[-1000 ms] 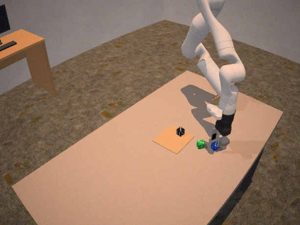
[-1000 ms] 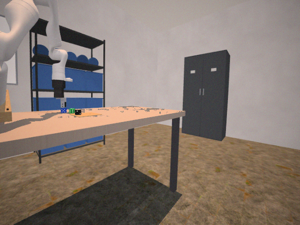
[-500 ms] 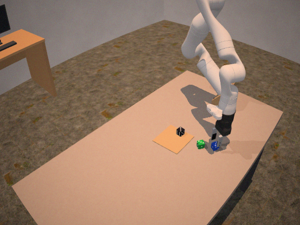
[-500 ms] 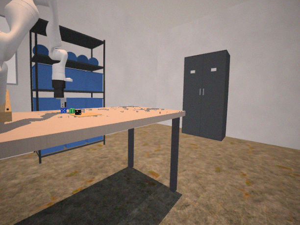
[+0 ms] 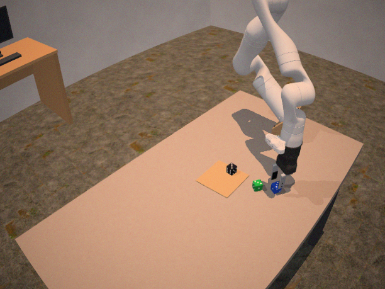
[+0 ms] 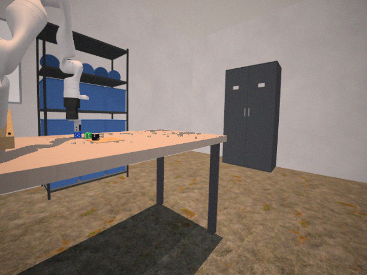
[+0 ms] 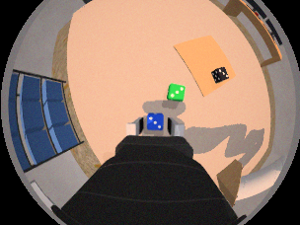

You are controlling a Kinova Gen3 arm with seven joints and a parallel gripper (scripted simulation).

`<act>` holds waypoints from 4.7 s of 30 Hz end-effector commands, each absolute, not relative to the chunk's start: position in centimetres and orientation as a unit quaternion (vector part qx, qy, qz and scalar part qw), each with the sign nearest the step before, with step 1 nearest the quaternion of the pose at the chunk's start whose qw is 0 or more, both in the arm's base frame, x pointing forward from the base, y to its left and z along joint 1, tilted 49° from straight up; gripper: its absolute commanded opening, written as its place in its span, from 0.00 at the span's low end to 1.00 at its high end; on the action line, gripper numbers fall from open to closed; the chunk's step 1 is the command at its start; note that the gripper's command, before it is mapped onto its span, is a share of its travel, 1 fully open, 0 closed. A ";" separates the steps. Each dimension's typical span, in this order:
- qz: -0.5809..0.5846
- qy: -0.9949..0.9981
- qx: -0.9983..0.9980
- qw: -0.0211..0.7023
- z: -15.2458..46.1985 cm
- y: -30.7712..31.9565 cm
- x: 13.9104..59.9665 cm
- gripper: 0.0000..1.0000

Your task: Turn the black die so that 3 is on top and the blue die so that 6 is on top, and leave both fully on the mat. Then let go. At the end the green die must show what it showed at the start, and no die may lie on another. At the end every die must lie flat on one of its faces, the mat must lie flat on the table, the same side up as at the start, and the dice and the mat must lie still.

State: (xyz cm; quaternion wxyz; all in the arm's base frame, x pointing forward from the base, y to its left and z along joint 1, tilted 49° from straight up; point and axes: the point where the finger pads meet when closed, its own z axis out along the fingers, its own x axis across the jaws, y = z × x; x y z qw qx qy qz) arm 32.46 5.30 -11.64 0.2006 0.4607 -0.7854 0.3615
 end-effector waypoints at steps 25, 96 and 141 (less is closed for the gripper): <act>0.361 -0.786 0.461 0.200 -11.7 5.4 32.5 0.87; 0.361 -0.786 0.461 0.200 -14.0 2.7 32.6 0.87; 0.361 -0.786 0.461 0.200 -14.0 2.7 32.6 0.57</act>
